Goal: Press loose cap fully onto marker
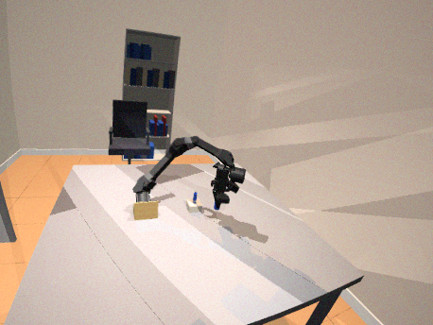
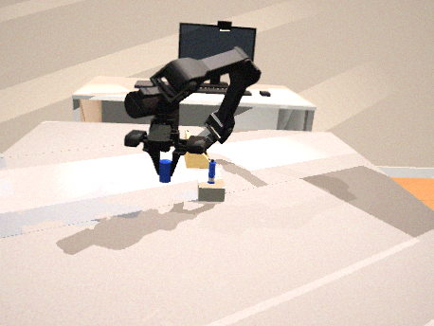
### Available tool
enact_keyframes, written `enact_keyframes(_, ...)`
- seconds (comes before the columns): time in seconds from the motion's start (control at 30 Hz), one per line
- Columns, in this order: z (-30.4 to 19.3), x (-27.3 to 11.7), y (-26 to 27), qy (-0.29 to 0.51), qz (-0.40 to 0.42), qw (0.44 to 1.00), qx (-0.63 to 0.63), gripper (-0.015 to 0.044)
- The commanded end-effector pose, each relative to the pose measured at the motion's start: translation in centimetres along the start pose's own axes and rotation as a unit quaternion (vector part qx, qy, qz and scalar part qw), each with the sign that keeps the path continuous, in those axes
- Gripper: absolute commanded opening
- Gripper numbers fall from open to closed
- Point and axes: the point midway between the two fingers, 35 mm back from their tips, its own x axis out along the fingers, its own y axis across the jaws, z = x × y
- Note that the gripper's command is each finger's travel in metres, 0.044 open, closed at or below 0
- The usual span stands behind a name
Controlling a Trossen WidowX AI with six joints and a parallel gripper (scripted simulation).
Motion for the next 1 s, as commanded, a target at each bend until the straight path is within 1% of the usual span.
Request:
enact_keyframes(0.0, -0.7, -0.5, 0.8, 0.003, 0.0, 1.0, 0.0, 0.0)
enact_keyframes(0.97, -6.4, -4.1, 7.2, 0.005, 0.001, 1.0, 0.002, 0.0)
